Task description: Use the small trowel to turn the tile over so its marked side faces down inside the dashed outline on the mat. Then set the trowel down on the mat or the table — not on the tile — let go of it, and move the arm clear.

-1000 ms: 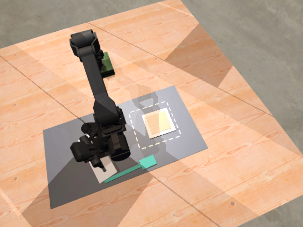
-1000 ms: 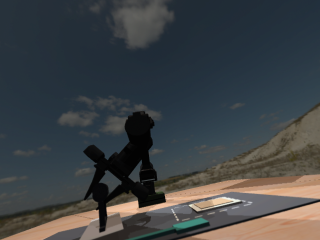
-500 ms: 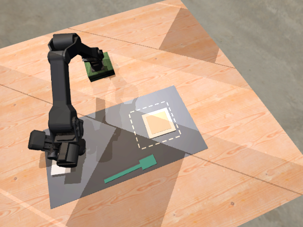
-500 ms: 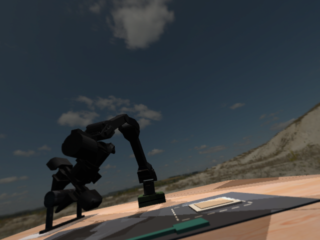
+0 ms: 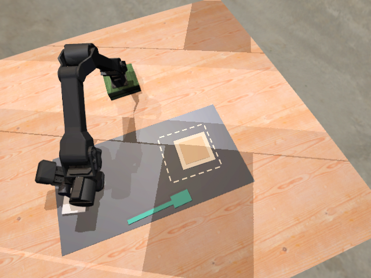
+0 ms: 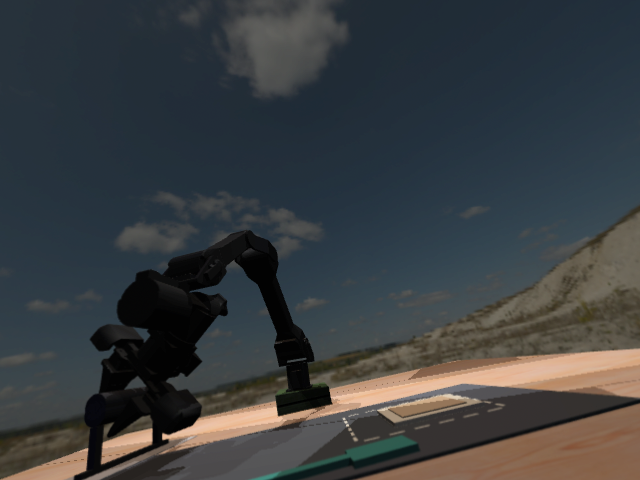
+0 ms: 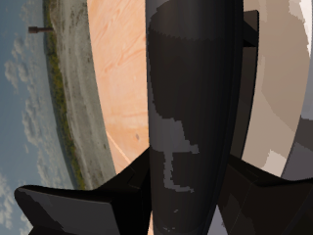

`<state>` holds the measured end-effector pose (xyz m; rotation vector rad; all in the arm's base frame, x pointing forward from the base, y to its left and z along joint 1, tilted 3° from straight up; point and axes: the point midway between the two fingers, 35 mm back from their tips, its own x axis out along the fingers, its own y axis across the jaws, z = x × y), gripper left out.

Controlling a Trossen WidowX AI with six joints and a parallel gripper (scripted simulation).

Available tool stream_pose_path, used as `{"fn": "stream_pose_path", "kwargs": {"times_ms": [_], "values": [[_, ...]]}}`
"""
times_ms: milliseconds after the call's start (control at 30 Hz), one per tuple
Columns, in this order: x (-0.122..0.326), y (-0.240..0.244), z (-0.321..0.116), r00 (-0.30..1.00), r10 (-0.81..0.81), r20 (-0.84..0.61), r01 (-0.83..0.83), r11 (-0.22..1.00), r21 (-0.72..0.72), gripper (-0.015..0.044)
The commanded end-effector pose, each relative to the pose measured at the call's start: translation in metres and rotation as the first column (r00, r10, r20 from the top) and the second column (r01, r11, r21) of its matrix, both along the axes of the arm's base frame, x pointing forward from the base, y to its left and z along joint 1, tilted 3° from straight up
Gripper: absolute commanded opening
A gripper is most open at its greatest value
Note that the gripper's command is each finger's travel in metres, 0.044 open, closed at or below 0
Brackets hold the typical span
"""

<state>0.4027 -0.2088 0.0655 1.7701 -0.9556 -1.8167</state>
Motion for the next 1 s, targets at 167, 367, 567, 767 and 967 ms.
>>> {"fn": "stream_pose_path", "kwargs": {"times_ms": [167,367,567,767,967], "values": [[0.002,-0.001,-0.011,1.0,-0.006,0.007,0.006,1.0,-0.015,0.0],[0.003,0.0,-0.018,1.0,-0.006,0.007,0.006,1.0,-0.015,0.0],[0.003,0.0,-0.018,1.0,-0.006,0.007,0.006,1.0,-0.015,0.0157],[0.003,0.0,-0.018,1.0,-0.006,0.007,0.006,1.0,-0.015,0.03],[0.003,0.0,-0.018,1.0,-0.006,0.007,0.006,1.0,-0.015,0.03]]}}
